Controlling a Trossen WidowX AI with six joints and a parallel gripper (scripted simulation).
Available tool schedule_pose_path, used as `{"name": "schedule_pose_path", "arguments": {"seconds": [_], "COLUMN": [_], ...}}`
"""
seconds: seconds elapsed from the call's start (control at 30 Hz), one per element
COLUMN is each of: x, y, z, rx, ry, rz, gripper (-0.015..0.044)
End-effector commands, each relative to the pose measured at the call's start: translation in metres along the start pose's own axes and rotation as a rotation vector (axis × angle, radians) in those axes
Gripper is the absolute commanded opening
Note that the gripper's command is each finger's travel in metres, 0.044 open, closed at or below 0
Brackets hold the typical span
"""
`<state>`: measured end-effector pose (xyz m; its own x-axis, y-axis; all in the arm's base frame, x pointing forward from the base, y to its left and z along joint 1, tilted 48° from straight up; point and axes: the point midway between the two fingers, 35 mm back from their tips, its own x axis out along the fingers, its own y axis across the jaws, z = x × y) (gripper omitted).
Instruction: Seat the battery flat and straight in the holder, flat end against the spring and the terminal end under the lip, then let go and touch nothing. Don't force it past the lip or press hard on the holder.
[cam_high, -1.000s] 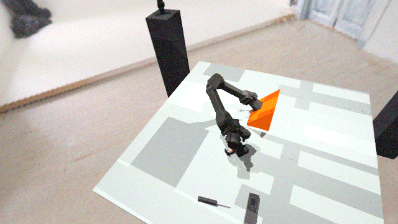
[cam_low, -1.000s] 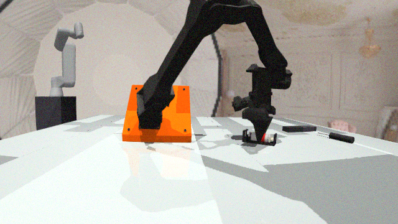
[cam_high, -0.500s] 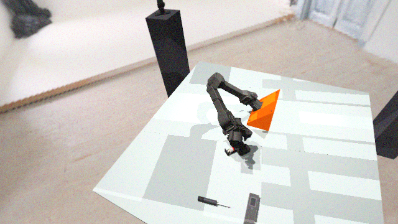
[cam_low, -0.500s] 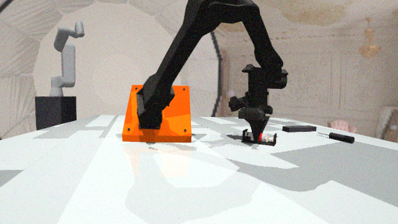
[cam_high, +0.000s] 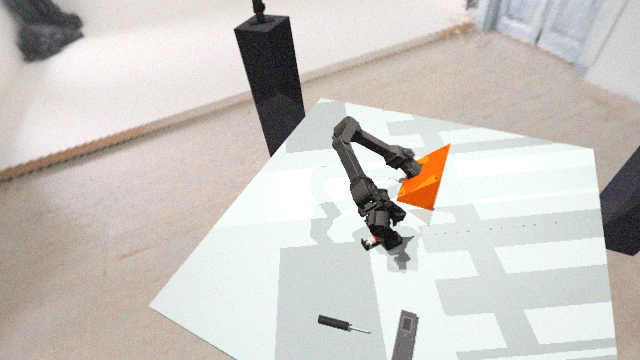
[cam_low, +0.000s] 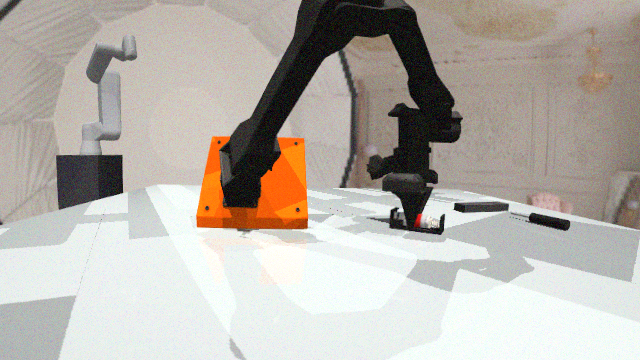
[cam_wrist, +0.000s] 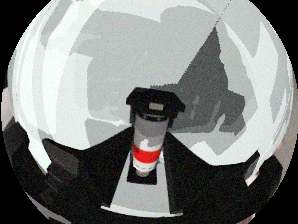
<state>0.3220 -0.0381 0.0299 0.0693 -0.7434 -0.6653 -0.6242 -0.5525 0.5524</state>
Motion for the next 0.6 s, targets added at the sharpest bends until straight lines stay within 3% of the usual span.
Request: {"name": "schedule_pose_path", "arguments": {"seconds": [0.0, 0.4, 0.57], "x": [0.000, -0.015, -0.039], "y": [0.000, 0.000, -0.003], "z": [0.000, 0.000, -0.003], "rx": [0.001, 0.000, -0.003], "ry": [0.001, -0.001, 0.001], "rz": [0.000, -0.001, -0.004], "gripper": [0.0187, 0.0187, 0.0318]}}
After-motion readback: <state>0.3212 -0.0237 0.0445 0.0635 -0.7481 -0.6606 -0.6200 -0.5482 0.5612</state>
